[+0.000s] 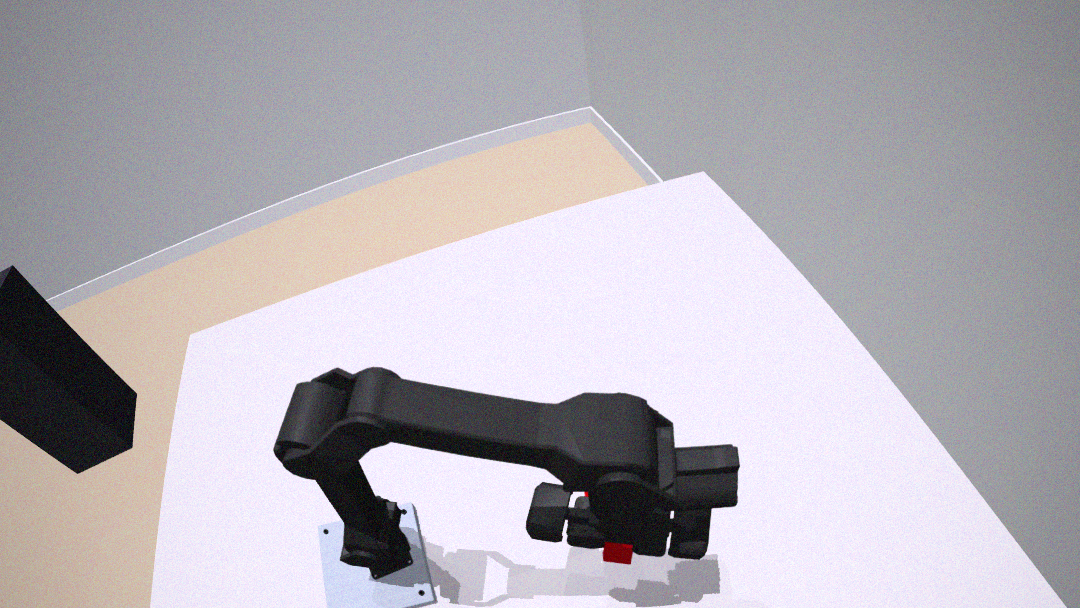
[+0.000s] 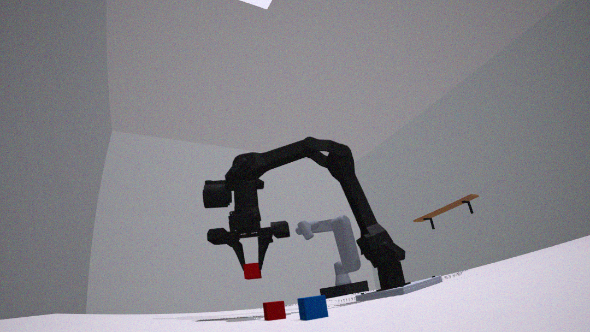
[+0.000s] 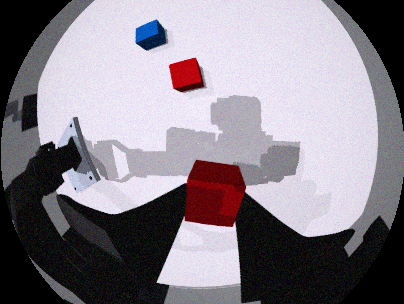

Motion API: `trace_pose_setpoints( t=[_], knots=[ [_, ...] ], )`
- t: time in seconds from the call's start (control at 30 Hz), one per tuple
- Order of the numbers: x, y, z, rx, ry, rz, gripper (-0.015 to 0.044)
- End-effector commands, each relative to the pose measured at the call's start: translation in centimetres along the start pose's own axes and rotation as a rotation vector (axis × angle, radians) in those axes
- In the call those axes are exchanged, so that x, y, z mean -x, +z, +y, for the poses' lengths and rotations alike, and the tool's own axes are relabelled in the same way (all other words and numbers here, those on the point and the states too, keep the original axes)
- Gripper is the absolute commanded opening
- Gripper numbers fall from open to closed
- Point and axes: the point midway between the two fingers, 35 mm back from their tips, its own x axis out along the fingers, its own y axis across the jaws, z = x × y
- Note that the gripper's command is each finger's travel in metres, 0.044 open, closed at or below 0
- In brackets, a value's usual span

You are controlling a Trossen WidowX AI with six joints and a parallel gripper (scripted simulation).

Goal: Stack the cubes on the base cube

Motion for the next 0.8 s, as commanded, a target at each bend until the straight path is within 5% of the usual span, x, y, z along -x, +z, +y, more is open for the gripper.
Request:
trace_pose_setpoints(
  t=[0.0, 0.77],
  knots=[
    [1.4, -0.1, 0.1, -0.004, -0.006, 0.002, 0.0105],
    [0.7, 5.7, 1.7, -0.143, -0.004, -0.004, 0.0105]
  ],
)
